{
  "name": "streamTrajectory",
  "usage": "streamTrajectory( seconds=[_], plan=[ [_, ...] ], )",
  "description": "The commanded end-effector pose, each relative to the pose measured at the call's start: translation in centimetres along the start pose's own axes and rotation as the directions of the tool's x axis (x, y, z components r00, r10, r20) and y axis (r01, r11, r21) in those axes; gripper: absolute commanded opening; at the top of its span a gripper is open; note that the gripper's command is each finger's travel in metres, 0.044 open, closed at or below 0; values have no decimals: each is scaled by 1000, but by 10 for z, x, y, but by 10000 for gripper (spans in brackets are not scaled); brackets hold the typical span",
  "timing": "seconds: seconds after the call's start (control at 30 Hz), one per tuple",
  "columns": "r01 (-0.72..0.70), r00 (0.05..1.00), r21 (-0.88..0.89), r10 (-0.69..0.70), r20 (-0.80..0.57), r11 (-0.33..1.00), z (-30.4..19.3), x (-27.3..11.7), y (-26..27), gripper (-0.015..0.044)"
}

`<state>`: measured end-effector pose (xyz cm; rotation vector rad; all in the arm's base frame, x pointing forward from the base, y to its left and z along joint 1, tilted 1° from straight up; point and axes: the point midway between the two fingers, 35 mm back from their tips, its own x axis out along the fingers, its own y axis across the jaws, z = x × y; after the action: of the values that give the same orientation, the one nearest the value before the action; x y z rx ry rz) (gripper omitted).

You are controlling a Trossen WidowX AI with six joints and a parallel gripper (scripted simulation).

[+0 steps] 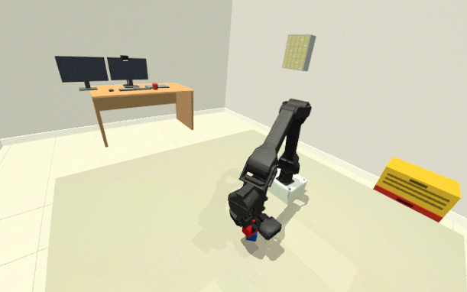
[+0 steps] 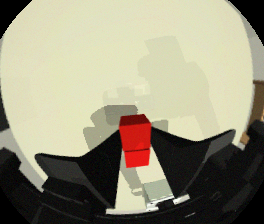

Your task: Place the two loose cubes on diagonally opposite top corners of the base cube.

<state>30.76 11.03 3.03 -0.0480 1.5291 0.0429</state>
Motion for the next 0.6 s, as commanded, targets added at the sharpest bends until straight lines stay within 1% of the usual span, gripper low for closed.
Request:
streamTrajectory(
  seconds=[0.0, 0.4, 0.53, 0.57],
  plan=[
    [-1, 1000, -3, 1, -3, 1000, 0, 2, 0, 105],
    [-1, 1000, -3, 1, -3, 1000, 0, 2, 0, 105],
    [-1, 1000, -3, 1, -3, 1000, 0, 2, 0, 205],
    [-1, 1000, -3, 1, -3, 1000, 0, 2, 0, 205]
  ],
)
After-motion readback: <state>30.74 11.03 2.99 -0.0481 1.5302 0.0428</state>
